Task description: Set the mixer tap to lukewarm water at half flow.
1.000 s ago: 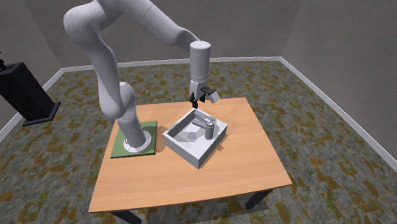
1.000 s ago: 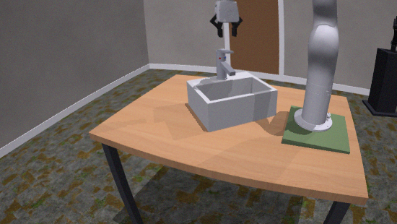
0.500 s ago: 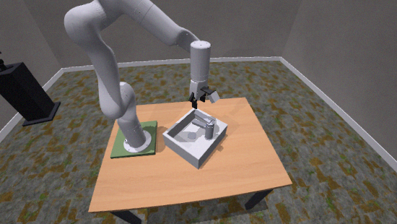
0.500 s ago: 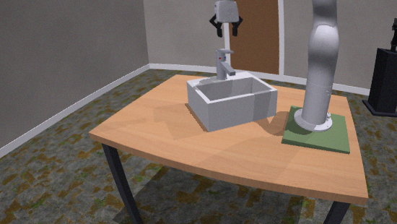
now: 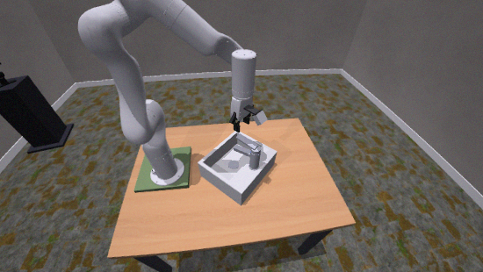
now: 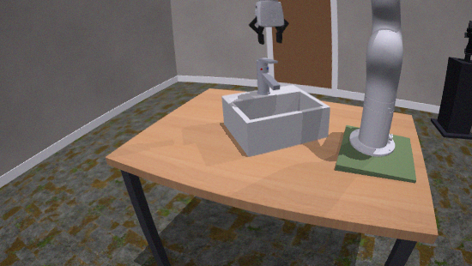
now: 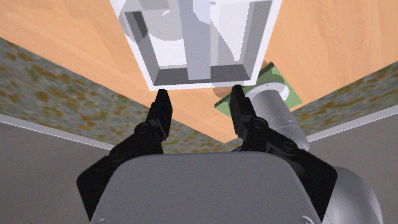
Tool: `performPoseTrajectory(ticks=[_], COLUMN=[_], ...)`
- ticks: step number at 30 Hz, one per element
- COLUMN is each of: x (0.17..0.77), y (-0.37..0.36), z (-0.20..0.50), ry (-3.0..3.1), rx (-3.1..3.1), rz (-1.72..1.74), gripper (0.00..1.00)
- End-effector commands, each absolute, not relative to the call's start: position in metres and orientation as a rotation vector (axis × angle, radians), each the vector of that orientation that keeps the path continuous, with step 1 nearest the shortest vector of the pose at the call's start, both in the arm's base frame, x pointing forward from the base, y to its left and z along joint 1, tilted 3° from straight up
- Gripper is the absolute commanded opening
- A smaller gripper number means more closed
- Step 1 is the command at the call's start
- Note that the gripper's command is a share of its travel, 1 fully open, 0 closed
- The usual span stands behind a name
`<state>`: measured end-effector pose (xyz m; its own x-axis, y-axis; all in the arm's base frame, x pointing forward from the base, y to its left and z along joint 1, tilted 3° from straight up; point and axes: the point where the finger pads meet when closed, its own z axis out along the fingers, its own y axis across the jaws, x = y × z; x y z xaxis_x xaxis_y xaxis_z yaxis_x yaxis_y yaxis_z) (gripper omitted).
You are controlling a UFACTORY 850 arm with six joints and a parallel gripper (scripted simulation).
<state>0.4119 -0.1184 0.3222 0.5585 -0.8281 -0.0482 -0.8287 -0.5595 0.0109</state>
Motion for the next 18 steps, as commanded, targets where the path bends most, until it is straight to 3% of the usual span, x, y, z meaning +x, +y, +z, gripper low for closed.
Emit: performPoseTrajectory(ticks=[1, 18], x=[0.4125, 0.4123], y=[-0.1185, -0.1181], z=[0.323, 0.3142], ry=[1.468, 1.469], rx=[-2.761, -2.762], rz=[0.072, 0.072], gripper=[0.73, 0.73])
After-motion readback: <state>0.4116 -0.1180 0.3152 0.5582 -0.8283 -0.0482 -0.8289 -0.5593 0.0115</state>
